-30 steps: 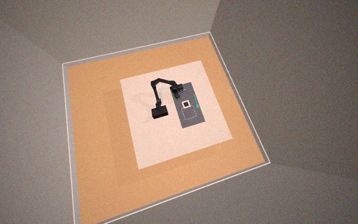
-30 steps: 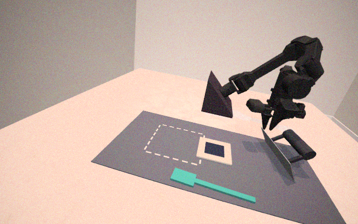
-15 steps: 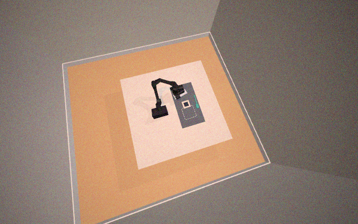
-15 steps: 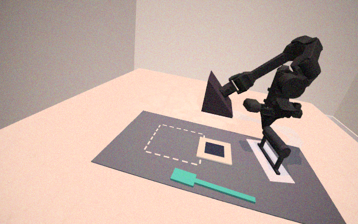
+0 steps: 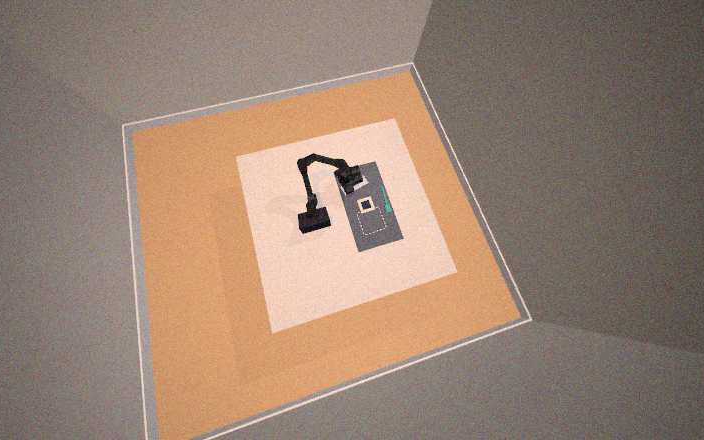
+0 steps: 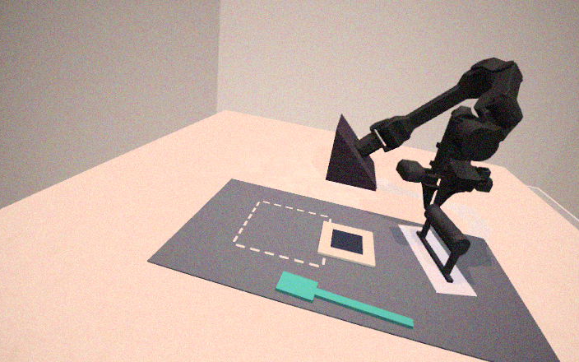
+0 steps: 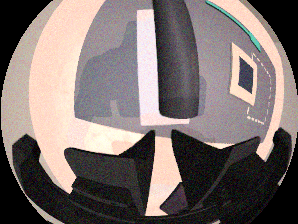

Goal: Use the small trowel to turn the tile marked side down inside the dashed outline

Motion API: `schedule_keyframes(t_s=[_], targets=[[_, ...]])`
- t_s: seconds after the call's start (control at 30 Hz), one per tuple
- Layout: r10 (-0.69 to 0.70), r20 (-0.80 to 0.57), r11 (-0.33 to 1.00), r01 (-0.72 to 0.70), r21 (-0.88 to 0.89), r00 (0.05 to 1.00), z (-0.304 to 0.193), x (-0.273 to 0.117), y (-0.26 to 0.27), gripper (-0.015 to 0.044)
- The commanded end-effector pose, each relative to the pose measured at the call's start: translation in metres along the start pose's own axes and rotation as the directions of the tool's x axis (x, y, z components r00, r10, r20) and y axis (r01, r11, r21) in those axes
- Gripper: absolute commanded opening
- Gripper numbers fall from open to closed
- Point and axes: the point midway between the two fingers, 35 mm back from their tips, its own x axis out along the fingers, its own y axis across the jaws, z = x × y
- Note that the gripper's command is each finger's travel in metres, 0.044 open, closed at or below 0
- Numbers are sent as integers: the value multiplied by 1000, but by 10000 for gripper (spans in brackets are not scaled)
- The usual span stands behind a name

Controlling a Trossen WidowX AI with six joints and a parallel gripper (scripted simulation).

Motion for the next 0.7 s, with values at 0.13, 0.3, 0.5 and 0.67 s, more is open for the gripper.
schedule_keyframes(t_s=[0.13, 0.3, 0.5, 0.67], targets=[[-3, 11, 1000, 3, -13, 1000, 1, -15, 60, 100], [0, 12, 1000, 0, -13, 1000, -2, -20, 81, 100], [7, 10, 1000, -7, -24, 1000, -1, -18, 78, 100], [7, 10, 1000, -7, -20, 1000, -2, -18, 78, 100]])
